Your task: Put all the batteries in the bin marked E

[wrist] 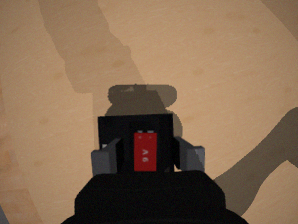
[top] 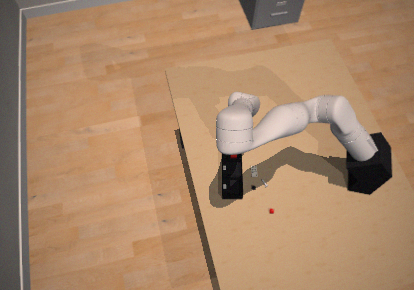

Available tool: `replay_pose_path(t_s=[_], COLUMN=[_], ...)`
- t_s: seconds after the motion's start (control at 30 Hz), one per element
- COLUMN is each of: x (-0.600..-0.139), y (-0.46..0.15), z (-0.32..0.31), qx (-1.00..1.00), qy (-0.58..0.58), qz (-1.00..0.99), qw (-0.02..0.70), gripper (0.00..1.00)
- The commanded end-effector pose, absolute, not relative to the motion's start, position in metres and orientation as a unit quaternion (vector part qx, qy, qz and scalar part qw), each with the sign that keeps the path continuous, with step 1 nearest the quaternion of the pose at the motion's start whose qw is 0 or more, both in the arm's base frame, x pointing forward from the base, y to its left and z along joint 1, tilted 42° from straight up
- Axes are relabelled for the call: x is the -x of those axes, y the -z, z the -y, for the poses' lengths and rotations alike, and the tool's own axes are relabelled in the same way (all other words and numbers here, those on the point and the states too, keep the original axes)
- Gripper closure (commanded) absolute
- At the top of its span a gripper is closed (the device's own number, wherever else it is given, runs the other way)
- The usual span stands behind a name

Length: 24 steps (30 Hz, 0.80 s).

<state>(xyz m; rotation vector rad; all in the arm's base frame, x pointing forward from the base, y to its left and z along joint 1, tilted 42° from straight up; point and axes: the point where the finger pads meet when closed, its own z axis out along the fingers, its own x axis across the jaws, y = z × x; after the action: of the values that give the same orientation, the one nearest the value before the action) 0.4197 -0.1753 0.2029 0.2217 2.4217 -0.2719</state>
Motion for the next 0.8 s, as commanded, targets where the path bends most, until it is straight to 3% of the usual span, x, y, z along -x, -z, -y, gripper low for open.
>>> replay_pose_path(t_s=[0.0,0.77], x=[-0.417,-0.365], y=[-0.213,-0.276], z=[0.165,0.145], qx=[-0.08,-0.08], qy=[0.098,0.098], qz=[-0.93,-0.93], qw=[0.345,0.345], gripper=[0.0,0.0])
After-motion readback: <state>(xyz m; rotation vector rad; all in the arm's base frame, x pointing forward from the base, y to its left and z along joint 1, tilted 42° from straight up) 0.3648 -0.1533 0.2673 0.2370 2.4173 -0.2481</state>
